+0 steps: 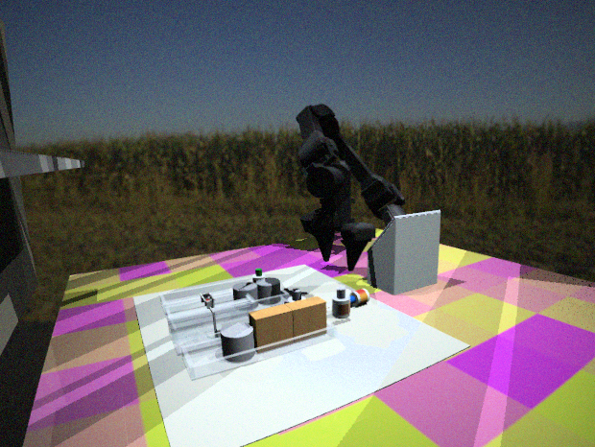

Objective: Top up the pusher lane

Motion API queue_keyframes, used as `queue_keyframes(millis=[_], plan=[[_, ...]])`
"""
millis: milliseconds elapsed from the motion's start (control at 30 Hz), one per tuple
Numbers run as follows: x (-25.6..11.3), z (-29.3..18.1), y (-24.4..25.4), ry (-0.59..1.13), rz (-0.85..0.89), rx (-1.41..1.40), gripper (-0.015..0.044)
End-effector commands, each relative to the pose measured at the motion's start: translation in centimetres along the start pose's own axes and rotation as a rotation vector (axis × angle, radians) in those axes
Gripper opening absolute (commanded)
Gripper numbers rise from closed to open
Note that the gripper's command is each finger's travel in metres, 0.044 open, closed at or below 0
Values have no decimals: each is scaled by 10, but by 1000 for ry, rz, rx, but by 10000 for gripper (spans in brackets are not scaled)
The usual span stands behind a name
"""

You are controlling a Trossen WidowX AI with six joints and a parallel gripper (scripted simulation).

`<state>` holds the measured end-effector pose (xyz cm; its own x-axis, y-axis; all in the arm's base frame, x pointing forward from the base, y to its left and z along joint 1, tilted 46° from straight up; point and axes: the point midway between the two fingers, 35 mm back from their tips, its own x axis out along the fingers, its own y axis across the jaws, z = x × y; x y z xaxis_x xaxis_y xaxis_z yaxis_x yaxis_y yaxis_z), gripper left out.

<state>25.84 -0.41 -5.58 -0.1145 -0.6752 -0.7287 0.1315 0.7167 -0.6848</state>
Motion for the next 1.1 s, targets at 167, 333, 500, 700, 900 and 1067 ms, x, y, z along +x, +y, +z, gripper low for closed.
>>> queue_keyframes(millis=[167, 333, 500, 700, 900, 1067], plan=[[33, -10, -7, 22, -30, -2, 440], [45, -12, -7, 23, -31, -2, 440], [62, -13, -7, 23, -32, -2, 440], [67, -13, -7, 23, -32, -2, 440], [77, -13, -7, 23, -32, -2, 440], [85, -13, -7, 23, -33, -2, 440]])
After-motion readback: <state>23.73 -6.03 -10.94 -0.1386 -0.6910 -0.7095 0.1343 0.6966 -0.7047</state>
